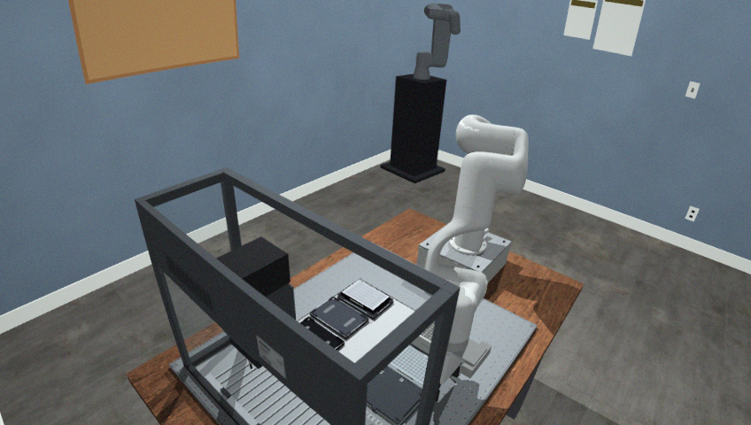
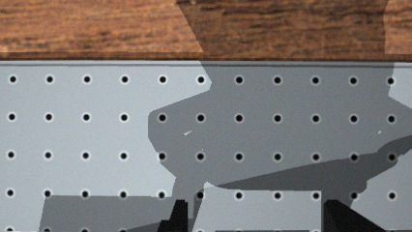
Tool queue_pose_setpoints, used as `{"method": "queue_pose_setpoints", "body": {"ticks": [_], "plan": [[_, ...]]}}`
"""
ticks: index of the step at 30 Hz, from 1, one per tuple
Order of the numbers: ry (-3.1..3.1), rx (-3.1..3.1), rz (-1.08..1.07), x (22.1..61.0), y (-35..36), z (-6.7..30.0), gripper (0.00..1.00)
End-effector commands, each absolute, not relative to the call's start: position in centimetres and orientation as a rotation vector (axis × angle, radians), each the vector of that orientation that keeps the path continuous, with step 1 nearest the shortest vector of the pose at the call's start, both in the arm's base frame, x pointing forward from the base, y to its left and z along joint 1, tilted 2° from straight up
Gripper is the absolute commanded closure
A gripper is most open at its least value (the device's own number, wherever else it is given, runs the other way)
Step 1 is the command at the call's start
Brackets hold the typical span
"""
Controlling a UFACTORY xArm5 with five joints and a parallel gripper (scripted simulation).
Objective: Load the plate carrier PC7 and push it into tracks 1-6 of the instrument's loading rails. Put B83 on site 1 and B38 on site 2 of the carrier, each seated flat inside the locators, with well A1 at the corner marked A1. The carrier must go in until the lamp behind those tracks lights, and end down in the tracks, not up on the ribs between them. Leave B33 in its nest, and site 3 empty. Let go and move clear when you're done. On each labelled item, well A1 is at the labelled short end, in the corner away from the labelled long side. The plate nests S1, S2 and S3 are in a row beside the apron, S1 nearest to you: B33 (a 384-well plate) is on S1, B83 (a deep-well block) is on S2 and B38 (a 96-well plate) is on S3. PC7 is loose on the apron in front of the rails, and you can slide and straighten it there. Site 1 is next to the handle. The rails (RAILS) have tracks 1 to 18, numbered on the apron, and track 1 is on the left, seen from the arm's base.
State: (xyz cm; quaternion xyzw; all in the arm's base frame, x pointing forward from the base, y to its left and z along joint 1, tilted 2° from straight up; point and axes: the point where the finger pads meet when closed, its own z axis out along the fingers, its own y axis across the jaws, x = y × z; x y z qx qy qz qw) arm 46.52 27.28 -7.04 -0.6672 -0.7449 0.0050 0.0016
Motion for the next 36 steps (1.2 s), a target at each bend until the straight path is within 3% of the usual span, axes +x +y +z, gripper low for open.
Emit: {"method": "queue_pose_setpoints", "body": {"ticks": [1,36], "plan": [[-2.357,-2.111,0.021,46.67,27.25,-6.87,0.0],[-2.357,-2.111,0.021,46.68,27.22,-6.87,0.0]]}}
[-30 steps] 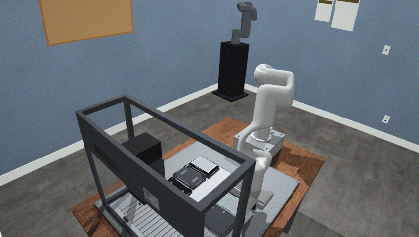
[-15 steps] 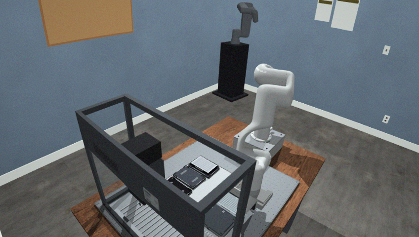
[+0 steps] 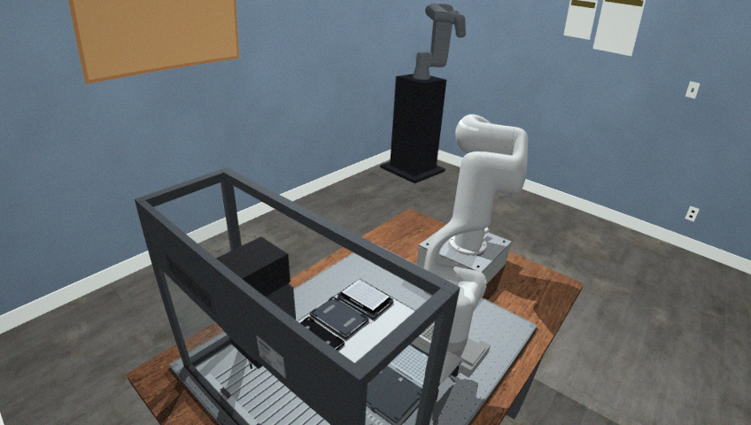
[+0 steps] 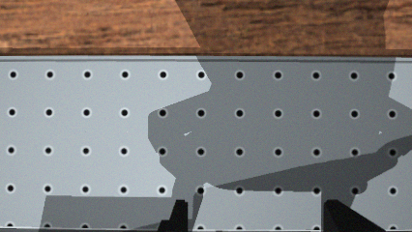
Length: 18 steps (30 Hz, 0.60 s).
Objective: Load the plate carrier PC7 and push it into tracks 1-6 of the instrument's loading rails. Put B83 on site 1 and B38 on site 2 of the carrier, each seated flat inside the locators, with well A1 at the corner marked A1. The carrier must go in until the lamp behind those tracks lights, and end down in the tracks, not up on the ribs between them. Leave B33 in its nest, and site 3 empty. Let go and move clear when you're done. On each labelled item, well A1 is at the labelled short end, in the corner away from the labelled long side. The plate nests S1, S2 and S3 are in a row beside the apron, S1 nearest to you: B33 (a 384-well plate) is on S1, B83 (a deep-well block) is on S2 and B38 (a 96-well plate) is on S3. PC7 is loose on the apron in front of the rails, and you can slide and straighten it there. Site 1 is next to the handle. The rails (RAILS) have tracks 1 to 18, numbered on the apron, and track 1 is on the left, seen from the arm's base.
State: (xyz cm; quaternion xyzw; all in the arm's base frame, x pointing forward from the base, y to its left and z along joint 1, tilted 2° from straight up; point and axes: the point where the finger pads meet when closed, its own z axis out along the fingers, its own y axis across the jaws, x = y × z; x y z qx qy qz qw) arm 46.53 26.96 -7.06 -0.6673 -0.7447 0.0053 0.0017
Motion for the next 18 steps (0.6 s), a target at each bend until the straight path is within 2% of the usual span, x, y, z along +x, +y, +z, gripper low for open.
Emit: {"method": "queue_pose_setpoints", "body": {"ticks": [1,18], "plan": [[-2.357,-2.111,0.021,46.67,27.28,-6.87,0.0],[-2.357,-2.111,0.021,46.56,28.28,-6.9,0.0]]}}
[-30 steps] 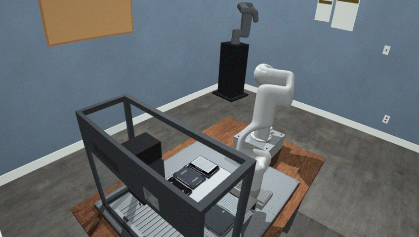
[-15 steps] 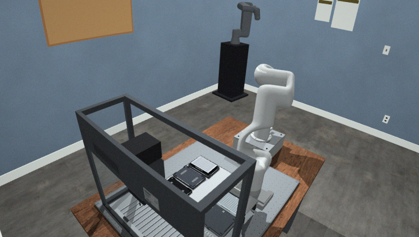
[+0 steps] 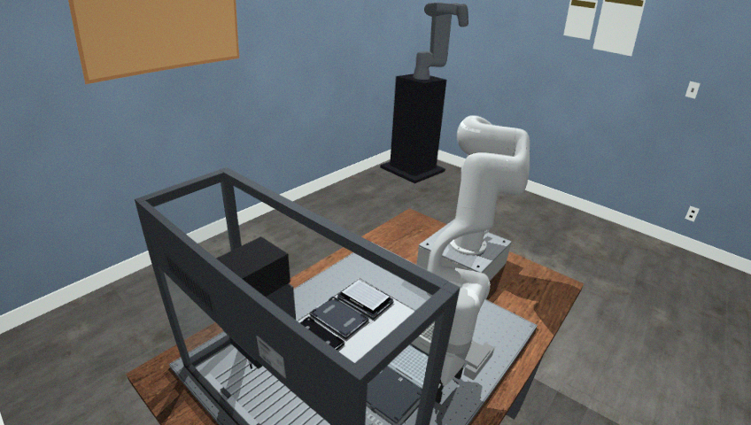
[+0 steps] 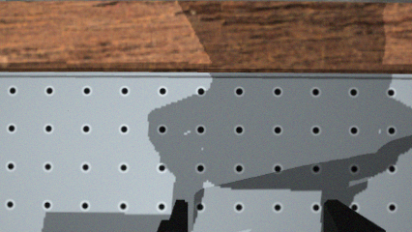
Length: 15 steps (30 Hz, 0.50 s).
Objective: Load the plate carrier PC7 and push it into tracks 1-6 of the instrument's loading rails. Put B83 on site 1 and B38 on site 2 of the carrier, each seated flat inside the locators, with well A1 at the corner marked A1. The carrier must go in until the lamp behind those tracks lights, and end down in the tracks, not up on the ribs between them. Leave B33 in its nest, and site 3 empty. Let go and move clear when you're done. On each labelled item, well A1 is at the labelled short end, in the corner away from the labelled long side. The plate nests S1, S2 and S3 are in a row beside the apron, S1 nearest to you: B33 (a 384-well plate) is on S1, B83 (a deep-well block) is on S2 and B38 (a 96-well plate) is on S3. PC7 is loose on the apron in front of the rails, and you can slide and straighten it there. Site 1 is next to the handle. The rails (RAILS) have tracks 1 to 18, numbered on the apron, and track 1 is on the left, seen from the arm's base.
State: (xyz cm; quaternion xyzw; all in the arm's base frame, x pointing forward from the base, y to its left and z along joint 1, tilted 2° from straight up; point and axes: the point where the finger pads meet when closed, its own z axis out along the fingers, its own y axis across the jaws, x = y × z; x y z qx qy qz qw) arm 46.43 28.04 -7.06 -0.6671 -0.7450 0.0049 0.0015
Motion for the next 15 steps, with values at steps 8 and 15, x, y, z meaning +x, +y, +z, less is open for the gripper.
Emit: {"method": "queue_pose_setpoints", "body": {"ticks": [8,15], "plan": [[-2.357,-2.111,0.021,46.5,28.81,-6.91,0.0],[-2.357,-2.111,0.021,46.47,29.05,-6.92,0.0]]}}
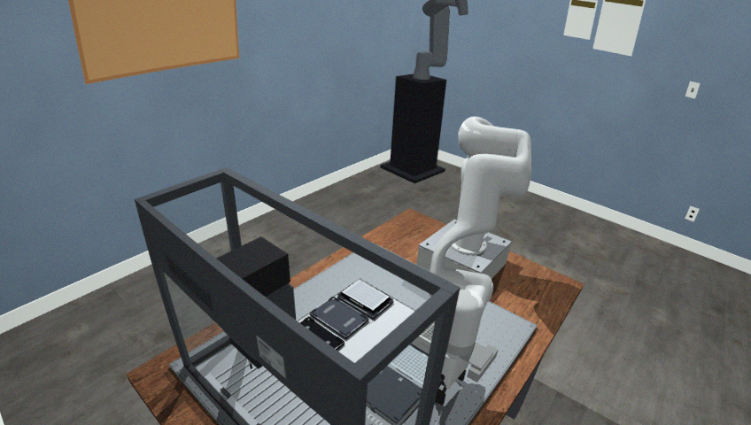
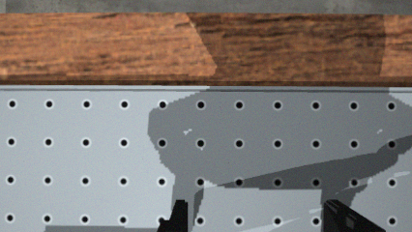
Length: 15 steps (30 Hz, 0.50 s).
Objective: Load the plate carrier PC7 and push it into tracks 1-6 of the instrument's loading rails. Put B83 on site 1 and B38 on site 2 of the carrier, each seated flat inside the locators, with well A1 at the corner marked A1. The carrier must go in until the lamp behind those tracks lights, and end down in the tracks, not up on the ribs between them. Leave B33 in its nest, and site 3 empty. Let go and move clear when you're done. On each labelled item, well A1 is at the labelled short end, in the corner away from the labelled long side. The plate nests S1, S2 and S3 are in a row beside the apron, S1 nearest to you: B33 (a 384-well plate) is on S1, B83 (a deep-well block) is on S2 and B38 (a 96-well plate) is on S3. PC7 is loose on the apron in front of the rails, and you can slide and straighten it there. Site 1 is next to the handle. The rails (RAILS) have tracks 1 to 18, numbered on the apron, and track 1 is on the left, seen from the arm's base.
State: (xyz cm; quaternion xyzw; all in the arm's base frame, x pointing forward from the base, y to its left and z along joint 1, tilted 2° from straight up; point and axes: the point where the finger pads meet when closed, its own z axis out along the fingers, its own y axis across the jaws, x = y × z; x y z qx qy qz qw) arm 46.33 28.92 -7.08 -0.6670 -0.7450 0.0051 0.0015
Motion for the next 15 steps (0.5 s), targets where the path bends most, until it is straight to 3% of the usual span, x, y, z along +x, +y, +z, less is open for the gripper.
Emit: {"method": "queue_pose_setpoints", "body": {"ticks": [1,15], "plan": [[-2.357,-2.111,0.021,46.5,29.0,-6.9,0.0],[-2.357,-2.111,0.021,46.5,29.1,-5.2,0.0]]}}
